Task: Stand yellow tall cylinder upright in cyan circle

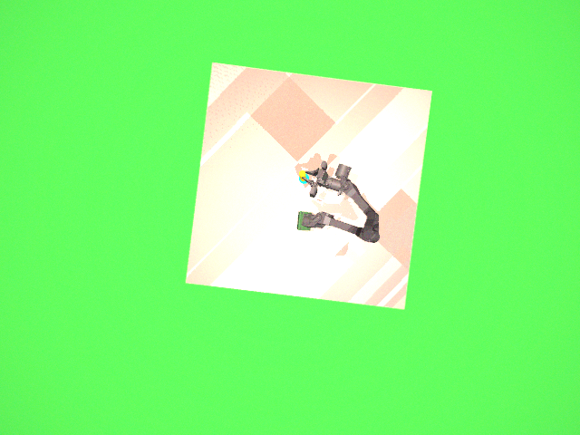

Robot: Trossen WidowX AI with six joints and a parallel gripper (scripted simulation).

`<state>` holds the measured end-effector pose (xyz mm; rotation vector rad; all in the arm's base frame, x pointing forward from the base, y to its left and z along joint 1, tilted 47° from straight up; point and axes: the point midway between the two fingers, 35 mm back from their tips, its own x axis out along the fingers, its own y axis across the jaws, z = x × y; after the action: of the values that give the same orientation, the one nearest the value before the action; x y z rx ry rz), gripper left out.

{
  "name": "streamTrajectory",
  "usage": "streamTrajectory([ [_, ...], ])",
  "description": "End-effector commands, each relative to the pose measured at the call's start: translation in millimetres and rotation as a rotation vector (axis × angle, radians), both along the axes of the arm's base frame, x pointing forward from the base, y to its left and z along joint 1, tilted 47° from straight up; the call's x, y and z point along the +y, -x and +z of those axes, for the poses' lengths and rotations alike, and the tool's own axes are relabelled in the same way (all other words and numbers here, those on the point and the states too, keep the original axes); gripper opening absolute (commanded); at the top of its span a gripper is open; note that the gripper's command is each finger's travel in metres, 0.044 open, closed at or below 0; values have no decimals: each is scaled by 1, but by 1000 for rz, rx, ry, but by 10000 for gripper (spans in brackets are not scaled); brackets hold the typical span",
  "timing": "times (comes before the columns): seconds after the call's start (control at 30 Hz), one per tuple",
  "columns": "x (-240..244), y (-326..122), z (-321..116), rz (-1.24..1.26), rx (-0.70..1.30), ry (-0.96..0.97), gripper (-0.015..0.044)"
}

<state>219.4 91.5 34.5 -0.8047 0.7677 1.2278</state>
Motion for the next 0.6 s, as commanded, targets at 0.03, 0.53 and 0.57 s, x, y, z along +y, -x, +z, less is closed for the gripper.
streamTrajectory([
  [0.03,0,0,3,12,-34,-29,105],
  [0.53,-2,-2,10,41,-132,-95,105],
  [0.57,-2,-2,11,43,-139,-99,105],
])
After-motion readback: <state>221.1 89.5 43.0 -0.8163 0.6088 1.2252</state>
